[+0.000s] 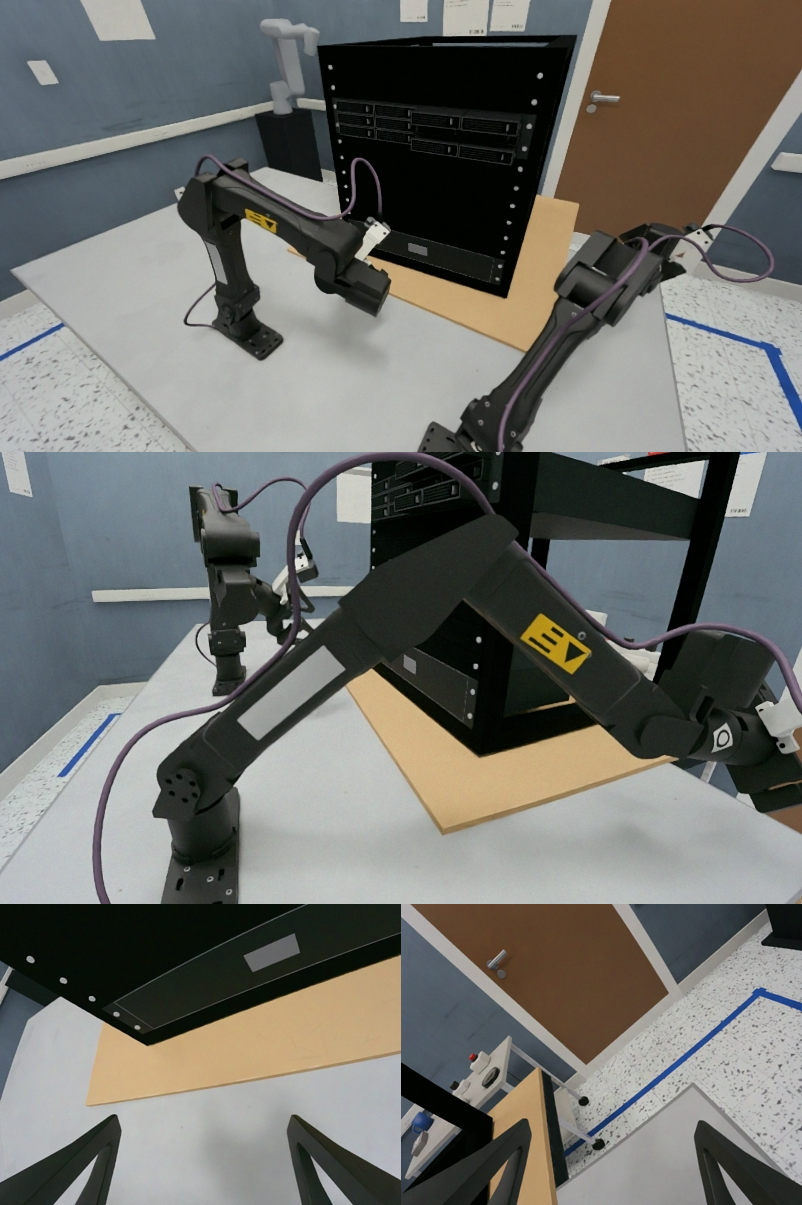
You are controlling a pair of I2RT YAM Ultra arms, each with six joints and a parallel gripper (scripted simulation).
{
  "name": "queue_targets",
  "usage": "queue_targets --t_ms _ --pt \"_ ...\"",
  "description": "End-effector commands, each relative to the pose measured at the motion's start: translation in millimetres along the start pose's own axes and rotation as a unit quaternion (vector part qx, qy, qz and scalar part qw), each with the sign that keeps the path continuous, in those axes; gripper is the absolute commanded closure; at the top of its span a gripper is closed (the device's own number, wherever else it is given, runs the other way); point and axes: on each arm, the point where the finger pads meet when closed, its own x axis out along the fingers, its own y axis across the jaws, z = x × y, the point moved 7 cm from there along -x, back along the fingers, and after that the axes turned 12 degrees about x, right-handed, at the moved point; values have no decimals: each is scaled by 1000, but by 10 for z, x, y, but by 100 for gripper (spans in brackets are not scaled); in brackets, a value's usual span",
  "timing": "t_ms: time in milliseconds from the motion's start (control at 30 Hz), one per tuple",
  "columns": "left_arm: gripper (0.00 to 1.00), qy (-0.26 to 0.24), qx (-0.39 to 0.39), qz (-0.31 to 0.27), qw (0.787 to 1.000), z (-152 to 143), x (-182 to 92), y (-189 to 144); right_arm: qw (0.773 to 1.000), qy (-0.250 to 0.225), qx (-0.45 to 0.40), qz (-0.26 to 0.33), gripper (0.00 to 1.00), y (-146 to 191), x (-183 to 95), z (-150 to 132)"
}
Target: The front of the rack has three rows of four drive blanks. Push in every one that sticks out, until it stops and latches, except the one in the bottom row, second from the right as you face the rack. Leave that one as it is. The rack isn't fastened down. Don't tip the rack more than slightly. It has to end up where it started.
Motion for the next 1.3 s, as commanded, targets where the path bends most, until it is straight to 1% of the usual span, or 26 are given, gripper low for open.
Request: queue_targets --t_ms 0,567,667,733,900,1033,1100,1200,1267 --pt "0 -4 -9 -3 1000 31 -23 31 1000 -8 -2 9 0 84 -18 74" --pt "0 -4 -9 -3 1000 31 -23 32 1000 -8 -2 9 0 84 -18 74" --pt "0 -6 -15 -6 1000 26 -37 88 1000 -8 -2 9 0 84 -18 74" --pt "0 -9 -26 -12 1000 12 -60 194 1000 -8 -2 9 0 84 -18 74" --pt "0 -21 -70 -36 997 -76 -126 591 1000 -8 -2 9 0 84 -18 74" --pt "0 -32 -109 -57 992 -202 -153 919 1000 -8 -2 9 0 84 -18 74" --pt "0 -32 -109 -57 992 -202 -153 919 1000 -8 -2 9 0 84 -18 74" --pt "0 -41 -138 -72 987 -320 -154 1143 1000 -7 -2 8 0 72 -35 69" --pt "0 -44 -150 -79 984 -376 -150 1232 1000 -11 -3 12 0 94 -72 111"
